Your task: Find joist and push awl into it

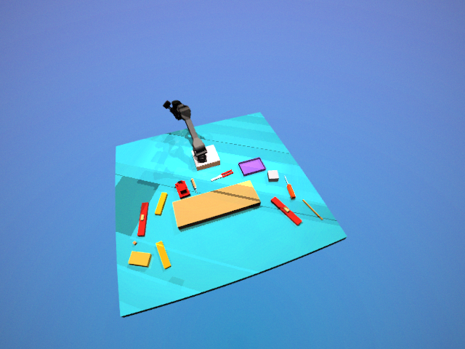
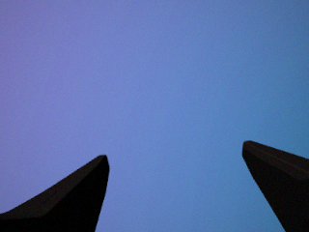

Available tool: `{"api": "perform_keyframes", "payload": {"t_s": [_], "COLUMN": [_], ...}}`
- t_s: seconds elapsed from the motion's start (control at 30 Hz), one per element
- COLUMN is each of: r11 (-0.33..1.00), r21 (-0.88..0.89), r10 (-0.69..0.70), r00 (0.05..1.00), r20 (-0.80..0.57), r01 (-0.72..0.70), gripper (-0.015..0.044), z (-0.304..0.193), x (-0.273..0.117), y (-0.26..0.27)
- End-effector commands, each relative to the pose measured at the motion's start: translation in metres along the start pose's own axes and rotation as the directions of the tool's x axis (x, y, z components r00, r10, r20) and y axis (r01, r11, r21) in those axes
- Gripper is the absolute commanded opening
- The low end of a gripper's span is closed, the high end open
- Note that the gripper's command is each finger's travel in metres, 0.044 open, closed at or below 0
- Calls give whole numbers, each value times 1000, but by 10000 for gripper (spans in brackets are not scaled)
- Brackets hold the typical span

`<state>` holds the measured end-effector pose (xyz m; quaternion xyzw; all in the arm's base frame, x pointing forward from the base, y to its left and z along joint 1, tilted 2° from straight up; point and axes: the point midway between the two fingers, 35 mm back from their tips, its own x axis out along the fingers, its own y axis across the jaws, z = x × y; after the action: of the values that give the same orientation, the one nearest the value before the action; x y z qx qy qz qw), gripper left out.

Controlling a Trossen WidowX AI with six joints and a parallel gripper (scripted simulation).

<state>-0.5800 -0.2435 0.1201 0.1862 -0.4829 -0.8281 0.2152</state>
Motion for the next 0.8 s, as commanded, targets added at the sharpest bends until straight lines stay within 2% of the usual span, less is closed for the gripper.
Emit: {"api": "perform_keyframes", "payload": {"t_s": [0.0, 0.03, 0.37, 0.57, 0.77], "r11": [1000, 1000, 997, 987, 973], "r21": [0, 0, 72, 109, 105], "r10": [1, 3, -20, -61, -115], "r00": [1000, 1000, 962, 904, 821], "r20": [-5, -19, -271, -424, -559], "r01": [-1, -3, 41, 118, 208], "gripper": [426, 440, 440, 440, 440], "z": [-3, -11, -152, -239, -318], "x": [0, 1, -10, -38, -83], "y": [2, 7, 72, 105, 131]}}
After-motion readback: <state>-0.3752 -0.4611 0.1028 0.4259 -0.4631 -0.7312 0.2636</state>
